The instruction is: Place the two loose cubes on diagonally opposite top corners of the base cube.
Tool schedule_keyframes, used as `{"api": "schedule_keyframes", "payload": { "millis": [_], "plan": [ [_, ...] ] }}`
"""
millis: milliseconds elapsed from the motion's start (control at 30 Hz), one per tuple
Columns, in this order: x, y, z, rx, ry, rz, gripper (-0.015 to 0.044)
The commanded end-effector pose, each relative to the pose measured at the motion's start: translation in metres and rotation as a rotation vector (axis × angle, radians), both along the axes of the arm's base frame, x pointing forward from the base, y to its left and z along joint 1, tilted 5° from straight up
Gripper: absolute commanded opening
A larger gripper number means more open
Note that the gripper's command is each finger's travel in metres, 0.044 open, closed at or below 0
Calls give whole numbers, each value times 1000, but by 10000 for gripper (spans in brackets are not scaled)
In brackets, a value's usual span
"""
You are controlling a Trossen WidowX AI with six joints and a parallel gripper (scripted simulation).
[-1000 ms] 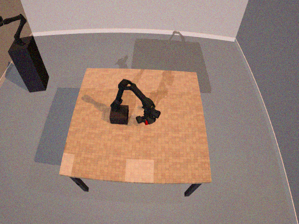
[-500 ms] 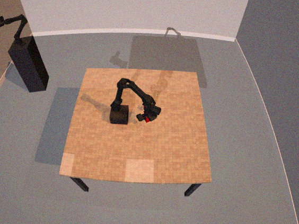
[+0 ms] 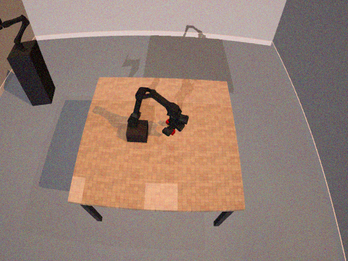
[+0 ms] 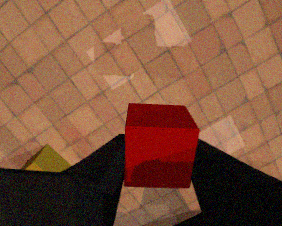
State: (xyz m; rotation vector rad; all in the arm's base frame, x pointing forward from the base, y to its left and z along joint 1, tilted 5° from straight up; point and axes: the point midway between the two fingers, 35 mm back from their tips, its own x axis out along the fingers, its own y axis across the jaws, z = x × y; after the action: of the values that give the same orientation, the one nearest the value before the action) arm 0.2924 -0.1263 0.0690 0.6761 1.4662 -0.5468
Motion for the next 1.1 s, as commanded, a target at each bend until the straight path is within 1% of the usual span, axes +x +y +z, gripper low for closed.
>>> {"api": "schedule_keyframes", "payload": {
  "millis": [0,533,1067],
  "plan": [
    [5,9,3,-9,-15,90,105],
    [20,60,6,-28,-48,546,105],
    [28,112,9,-46,-84,1002,105]
  ]
}}
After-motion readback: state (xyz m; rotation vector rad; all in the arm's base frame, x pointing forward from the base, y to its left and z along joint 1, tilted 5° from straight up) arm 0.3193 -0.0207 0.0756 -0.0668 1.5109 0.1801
